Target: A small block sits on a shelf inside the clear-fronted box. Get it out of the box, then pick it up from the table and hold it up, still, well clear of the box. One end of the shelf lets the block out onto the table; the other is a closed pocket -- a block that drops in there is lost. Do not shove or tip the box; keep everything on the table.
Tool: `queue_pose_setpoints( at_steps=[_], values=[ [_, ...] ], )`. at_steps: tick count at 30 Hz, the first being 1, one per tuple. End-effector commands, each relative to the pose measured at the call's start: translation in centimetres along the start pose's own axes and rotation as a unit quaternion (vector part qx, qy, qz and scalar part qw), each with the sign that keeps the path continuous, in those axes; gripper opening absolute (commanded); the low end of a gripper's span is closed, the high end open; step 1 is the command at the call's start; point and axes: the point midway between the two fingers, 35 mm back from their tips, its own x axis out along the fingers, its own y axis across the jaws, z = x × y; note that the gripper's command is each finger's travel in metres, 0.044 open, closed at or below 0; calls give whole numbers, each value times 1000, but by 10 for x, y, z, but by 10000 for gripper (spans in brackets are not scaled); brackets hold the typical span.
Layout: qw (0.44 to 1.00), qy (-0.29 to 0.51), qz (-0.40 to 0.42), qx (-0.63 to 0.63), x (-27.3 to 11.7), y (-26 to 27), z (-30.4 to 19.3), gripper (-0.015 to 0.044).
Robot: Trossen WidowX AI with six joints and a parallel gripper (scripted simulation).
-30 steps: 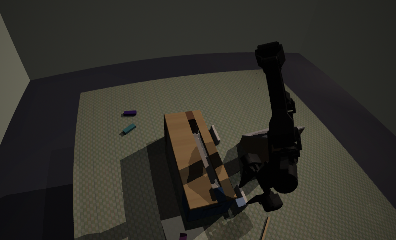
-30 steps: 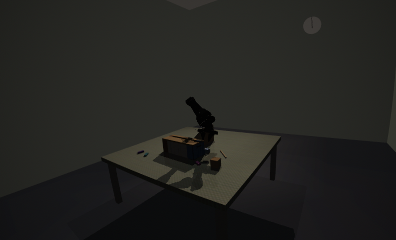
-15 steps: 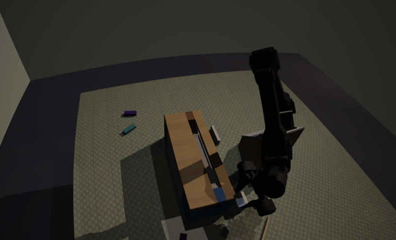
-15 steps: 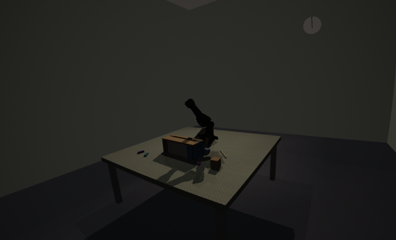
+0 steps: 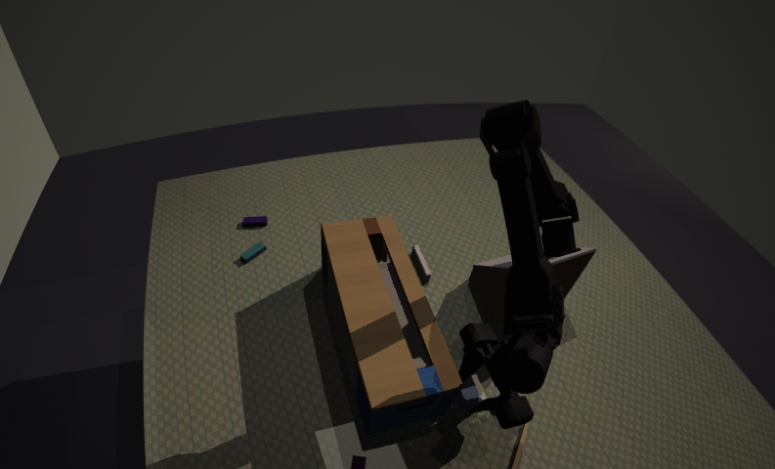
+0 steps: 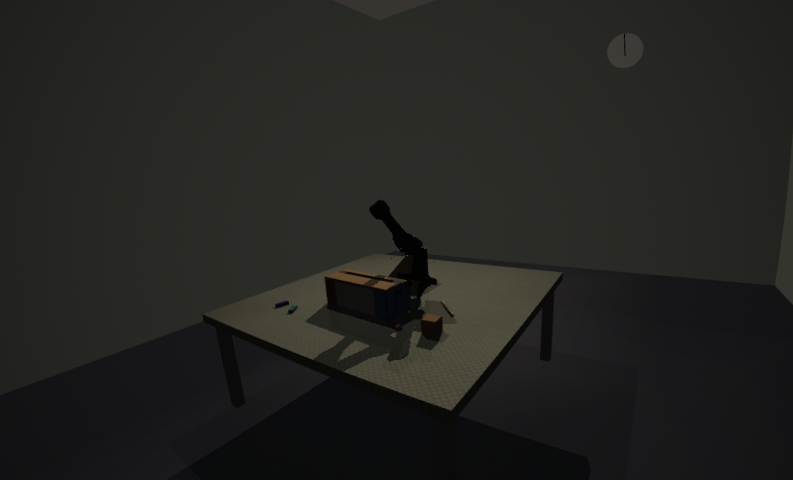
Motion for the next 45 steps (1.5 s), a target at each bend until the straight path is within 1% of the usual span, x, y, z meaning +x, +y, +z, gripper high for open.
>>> queue_pose_setpoints(
  at_steps=[1,16,24,27,29,41,45],
  values=[
    [1000,2,2,-4,7,1,3,285],
    [1000,2,4,-4,26,2,13,285],
    [1000,2,4,-4,26,2,13,75],
    [1000,2,4,-4,26,2,13,55],
    [1000,1,0,10,25,2,11,3],
    [1000,0,1,0,-29,0,-11,0],
    [1000,0,1,-1,-32,0,-12,0]
  ],
)
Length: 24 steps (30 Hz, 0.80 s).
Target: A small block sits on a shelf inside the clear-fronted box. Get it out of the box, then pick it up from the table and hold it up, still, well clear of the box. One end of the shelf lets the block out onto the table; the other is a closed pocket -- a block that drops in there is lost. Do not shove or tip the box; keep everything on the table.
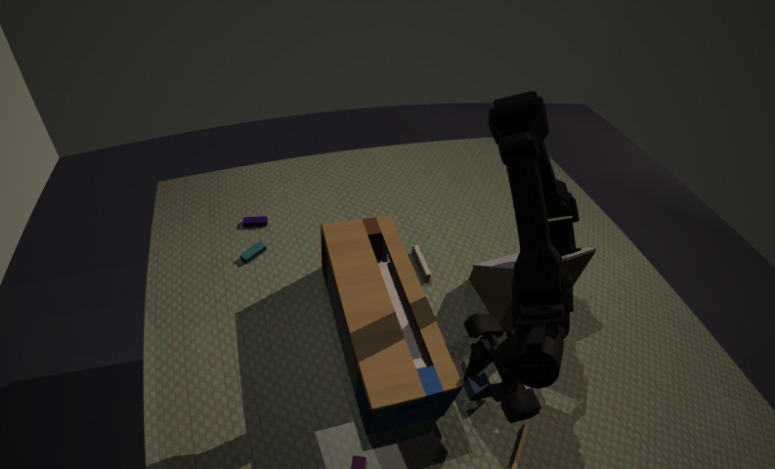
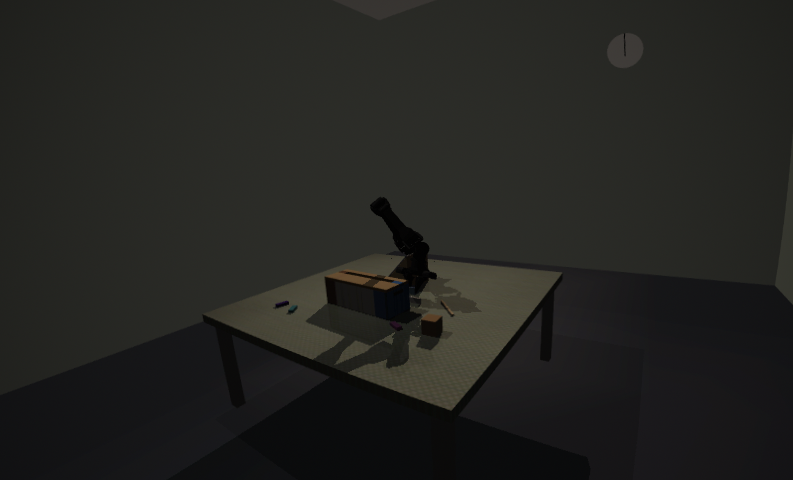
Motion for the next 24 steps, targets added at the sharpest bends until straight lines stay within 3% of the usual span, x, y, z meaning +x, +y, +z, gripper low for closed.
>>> queue_pose_setpoints(
  at_steps=[1,24],
  values=[
    [1000,0,-2,3,-8,0,-4,0],
    [979,21,-92,-178,-89,26,-5,0]
  ],
)
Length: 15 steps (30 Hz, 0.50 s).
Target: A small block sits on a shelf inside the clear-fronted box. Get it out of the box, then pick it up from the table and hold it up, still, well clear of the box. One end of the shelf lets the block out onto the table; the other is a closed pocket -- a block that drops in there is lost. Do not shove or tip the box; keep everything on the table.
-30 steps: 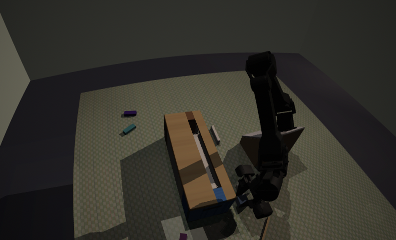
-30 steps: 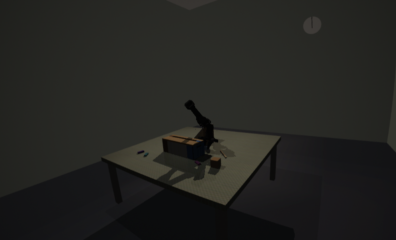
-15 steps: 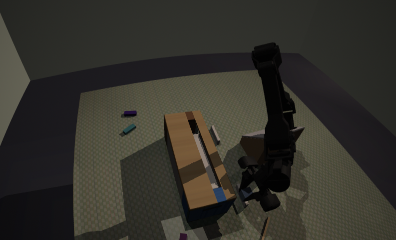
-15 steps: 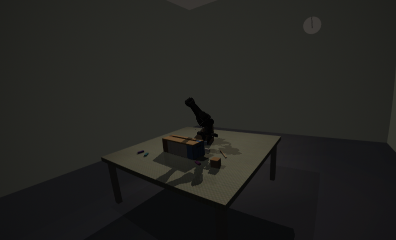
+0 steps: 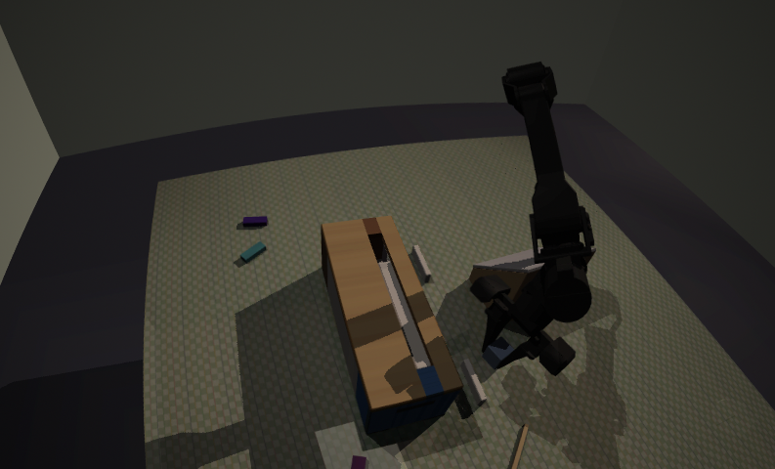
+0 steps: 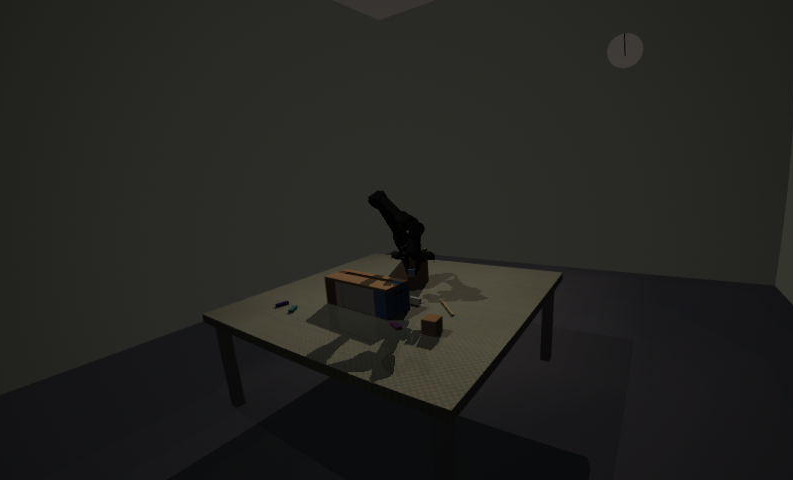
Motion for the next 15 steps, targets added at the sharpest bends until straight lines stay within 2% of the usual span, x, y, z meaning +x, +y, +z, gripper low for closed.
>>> queue_pose_setpoints(
  at_steps=[1,10,15],
  values=[
    [999,7,-21,-44,-18,2,4,0],
    [991,23,-56,-122,-48,8,15,0],
    [990,25,-58,-128,-50,9,16,0]
  ],
)
